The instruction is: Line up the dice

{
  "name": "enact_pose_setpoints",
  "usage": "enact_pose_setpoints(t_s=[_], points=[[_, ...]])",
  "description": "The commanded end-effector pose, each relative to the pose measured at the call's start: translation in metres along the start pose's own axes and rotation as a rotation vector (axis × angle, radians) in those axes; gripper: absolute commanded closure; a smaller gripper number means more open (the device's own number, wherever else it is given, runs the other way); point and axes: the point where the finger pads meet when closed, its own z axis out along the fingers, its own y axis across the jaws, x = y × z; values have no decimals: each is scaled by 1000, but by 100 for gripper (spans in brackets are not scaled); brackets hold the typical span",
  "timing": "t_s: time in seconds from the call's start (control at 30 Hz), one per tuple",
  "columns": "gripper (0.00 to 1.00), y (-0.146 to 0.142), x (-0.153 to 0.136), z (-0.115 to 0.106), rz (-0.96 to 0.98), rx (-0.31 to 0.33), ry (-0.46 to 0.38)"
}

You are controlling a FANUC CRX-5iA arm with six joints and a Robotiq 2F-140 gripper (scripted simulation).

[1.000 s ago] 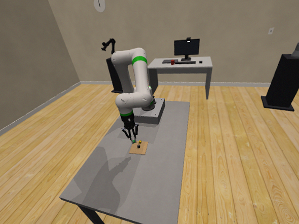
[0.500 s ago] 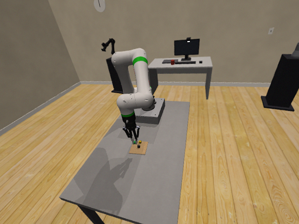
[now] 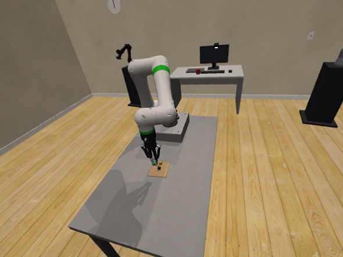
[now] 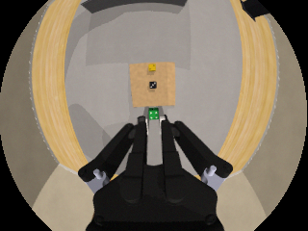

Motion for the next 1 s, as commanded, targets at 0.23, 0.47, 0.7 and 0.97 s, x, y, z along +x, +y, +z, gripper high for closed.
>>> enact_pose_setpoints(t_s=[0.23, 0.47, 0.7, 0.97], points=[[91, 0, 0, 0, 0, 0, 0], [91, 0, 0, 7, 0, 0, 0], [91, 0, 0, 24, 0, 0, 0], [91, 0, 0, 63, 0, 0, 0]])
